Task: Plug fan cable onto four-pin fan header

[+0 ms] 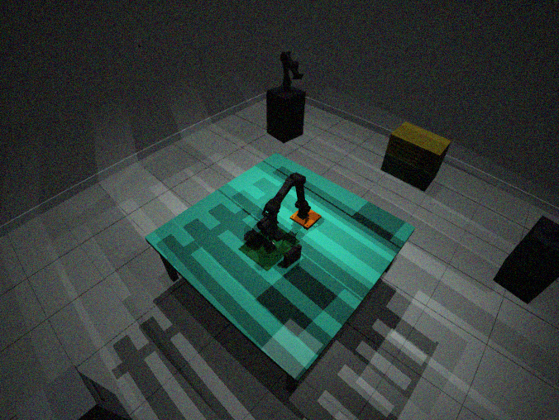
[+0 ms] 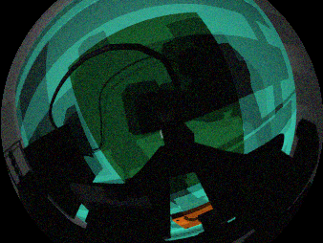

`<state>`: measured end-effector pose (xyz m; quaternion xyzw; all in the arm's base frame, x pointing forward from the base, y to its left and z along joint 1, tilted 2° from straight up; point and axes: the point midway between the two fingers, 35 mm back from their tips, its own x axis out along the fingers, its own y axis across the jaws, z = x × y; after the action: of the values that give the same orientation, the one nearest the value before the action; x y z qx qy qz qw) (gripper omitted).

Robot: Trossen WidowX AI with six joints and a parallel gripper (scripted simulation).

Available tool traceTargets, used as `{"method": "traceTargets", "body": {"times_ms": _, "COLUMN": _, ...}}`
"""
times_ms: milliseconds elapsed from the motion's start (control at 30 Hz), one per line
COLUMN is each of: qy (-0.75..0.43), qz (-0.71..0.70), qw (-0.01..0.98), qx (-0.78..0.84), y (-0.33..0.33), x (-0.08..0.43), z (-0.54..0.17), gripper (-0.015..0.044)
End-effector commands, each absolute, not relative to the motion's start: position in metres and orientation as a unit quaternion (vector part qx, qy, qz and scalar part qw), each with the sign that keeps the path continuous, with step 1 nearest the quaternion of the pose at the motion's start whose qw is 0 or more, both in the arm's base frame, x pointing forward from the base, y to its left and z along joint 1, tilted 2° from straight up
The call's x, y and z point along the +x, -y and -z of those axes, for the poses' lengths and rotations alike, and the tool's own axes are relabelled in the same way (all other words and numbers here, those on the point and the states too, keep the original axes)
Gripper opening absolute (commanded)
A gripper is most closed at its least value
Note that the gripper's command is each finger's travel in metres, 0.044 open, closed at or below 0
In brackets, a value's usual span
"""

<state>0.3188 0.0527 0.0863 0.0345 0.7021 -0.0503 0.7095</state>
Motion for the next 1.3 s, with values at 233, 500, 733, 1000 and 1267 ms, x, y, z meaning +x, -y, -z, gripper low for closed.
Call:
{"method": "traceTargets", "body": {"times_ms": 233, "qy": -0.702, "qz": 0.051, "qw": 0.71, "qx": 0.032, "y": -0.052, "x": 0.318, "z": -0.067, "gripper": 0.0}}
{"method": "traceTargets", "body": {"times_ms": 500, "qy": -0.702, "qz": 0.05, "qw": 0.71, "qx": 0.032, "y": -0.052, "x": 0.318, "z": -0.064, "gripper": 0.0}}
{"method": "traceTargets", "body": {"times_ms": 733, "qy": -0.702, "qz": 0.05, "qw": 0.71, "qx": 0.032, "y": -0.052, "x": 0.318, "z": -0.064, "gripper": 0.0}}
{"method": "traceTargets", "body": {"times_ms": 1000, "qy": -0.702, "qz": 0.049, "qw": 0.71, "qx": 0.03, "y": -0.052, "x": 0.318, "z": -0.062, "gripper": 0.0}}
{"method": "traceTargets", "body": {"times_ms": 1267, "qy": -0.702, "qz": 0.048, "qw": 0.71, "qx": 0.029, "y": -0.051, "x": 0.318, "z": -0.06, "gripper": 0.0}}
